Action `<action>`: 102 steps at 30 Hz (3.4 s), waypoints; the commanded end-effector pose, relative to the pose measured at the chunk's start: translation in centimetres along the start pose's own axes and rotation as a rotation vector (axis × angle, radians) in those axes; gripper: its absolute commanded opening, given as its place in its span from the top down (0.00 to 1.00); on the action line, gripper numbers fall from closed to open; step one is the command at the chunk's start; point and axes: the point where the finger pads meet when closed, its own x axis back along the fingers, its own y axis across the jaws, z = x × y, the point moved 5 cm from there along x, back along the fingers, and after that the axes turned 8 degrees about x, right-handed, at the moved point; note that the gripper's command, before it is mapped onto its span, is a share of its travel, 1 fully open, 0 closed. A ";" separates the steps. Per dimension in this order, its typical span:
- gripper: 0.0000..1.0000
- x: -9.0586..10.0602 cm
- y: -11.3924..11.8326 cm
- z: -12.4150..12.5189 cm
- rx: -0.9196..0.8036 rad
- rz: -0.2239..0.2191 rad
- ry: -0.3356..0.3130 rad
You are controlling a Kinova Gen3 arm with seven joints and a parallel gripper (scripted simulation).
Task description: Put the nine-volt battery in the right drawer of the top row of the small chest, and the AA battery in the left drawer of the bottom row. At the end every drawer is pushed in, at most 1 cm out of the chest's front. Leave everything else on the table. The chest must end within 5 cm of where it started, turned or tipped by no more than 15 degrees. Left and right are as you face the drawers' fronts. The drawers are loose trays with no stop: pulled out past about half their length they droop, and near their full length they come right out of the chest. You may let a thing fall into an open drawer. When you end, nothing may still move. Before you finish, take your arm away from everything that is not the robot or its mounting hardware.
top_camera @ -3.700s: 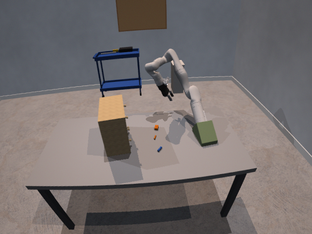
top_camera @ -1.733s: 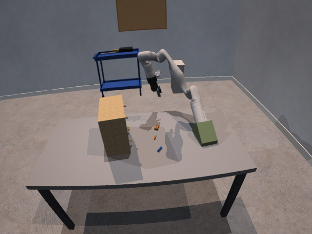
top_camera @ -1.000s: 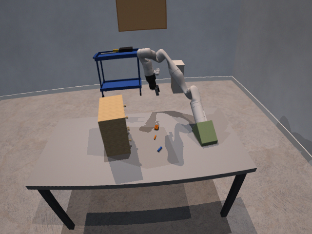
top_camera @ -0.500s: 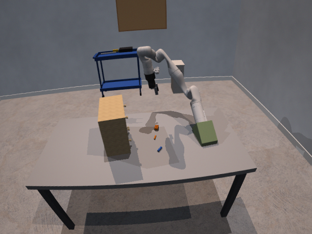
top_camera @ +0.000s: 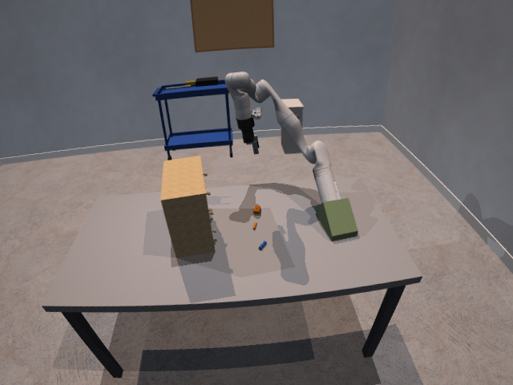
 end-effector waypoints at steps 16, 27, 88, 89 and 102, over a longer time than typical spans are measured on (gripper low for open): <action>0.00 1.6 1.7 0.0 0.032 -0.004 -0.028; 0.00 2.7 2.7 0.0 0.048 -0.005 -0.045; 0.00 6.9 6.6 0.5 0.116 -0.010 -0.118; 0.00 6.9 6.6 0.5 0.116 -0.010 -0.118; 0.00 7.4 7.1 0.6 0.125 -0.011 -0.128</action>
